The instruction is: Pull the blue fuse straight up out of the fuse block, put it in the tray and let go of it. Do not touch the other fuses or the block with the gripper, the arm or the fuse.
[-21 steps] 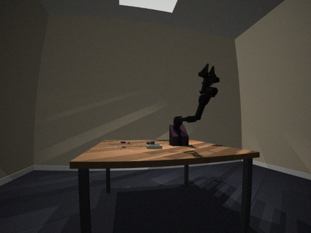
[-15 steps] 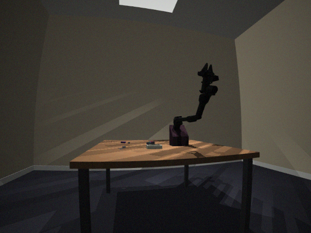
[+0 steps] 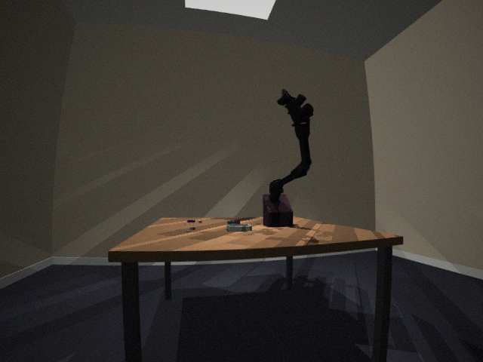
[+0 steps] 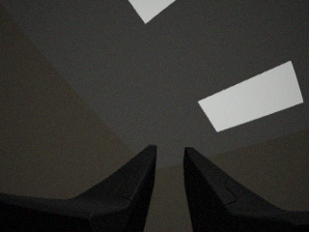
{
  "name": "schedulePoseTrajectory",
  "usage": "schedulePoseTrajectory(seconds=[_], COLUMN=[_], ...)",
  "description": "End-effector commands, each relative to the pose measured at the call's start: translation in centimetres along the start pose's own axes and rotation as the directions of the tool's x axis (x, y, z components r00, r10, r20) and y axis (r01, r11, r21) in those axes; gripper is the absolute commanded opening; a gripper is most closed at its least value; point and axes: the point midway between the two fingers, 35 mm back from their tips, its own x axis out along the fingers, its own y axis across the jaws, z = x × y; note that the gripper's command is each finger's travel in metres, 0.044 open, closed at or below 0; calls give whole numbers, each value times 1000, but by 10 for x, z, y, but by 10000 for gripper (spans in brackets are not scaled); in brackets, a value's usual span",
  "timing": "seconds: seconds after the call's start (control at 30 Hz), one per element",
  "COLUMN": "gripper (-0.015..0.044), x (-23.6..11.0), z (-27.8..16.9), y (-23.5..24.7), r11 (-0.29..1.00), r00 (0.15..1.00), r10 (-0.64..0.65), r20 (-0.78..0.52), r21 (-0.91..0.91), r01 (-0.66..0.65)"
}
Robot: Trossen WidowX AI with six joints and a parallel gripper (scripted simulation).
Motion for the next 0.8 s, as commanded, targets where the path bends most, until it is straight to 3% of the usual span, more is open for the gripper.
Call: schedulePoseTrajectory(seconds=[0.0,0.27,0.43,0.77], gripper=[74,74,74,74], x=[16,51,53,46], z=[-34,-140,-183,-318], y=[1,7,23,52], r11=[997,985,974,960], r00=[995,928,879,675], r10=[37,127,184,280], r20=[-95,-350,-440,-682], r21=[68,158,199,218], r01=[-31,-75,-104,-178])
